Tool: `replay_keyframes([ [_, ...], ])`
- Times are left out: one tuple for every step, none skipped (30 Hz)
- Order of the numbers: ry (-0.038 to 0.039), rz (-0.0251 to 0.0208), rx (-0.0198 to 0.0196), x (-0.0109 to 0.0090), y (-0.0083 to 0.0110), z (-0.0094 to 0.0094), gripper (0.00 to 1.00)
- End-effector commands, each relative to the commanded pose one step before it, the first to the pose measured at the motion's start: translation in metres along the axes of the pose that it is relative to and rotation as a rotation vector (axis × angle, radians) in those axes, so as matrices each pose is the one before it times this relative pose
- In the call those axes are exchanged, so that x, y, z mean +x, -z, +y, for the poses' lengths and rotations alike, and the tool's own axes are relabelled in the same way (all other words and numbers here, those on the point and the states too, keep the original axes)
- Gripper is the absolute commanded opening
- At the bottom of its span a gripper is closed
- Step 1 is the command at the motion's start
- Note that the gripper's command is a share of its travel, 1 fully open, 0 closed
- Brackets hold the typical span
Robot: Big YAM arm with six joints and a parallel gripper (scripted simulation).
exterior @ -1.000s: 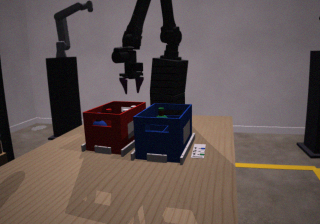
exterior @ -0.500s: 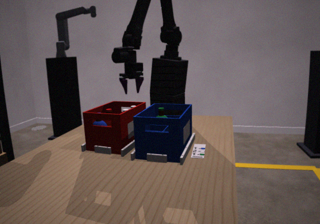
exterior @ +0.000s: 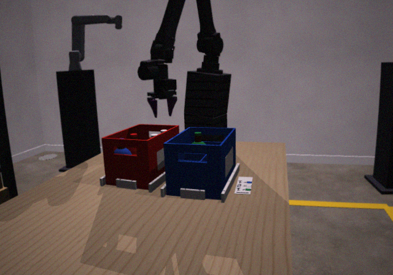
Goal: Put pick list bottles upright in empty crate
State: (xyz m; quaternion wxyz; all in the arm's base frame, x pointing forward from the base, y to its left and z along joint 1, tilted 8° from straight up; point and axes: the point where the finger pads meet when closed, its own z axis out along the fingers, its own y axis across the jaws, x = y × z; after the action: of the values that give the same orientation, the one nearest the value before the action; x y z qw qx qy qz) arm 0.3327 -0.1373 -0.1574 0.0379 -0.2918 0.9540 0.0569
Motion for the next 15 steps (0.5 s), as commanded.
replay_keyframes([
  [0.00642,-0.02067,0.02738,-0.01323,-0.00432,-0.01324,0.61],
  [-0.00010,0.00019,-0.00040,-0.00047,-0.00148,0.00051,0.61],
  [-0.00057,0.00008,-0.00017,0.00008,-0.00139,0.00013,0.61],
  [-0.00003,0.00008,-0.00017,0.00008,-0.00139,0.00013,0.61],
  [-0.00003,0.00008,-0.00017,0.00008,-0.00139,0.00013,0.61],
  [-0.00003,0.00011,-0.00015,0.00008,-0.00139,0.00013,0.61],
  [0.00000,0.00000,0.00000,0.00000,0.00000,0.00000,0.61],
  [0.00000,0.00000,0.00000,0.00000,0.00000,0.00000,0.61],
  [-0.00229,-0.01443,0.02465,-0.00346,0.00879,-0.00782,0.61],
  [-0.00166,0.01107,-0.01852,0.00395,-0.00878,0.00563,0.61],
  [0.00112,0.00364,-0.00616,0.00079,-0.00381,0.00220,0.61],
  [0.00206,0.00021,-0.00043,-0.00057,-0.00149,0.00058,0.61],
  [0.00065,0.00013,-0.00025,-0.00013,-0.00142,0.00027,0.61],
  [-0.00002,0.00008,-0.00017,0.00008,-0.00138,0.00013,0.61],
  [-0.00059,0.00217,-0.00365,0.00142,-0.00182,0.00224,0.61],
])
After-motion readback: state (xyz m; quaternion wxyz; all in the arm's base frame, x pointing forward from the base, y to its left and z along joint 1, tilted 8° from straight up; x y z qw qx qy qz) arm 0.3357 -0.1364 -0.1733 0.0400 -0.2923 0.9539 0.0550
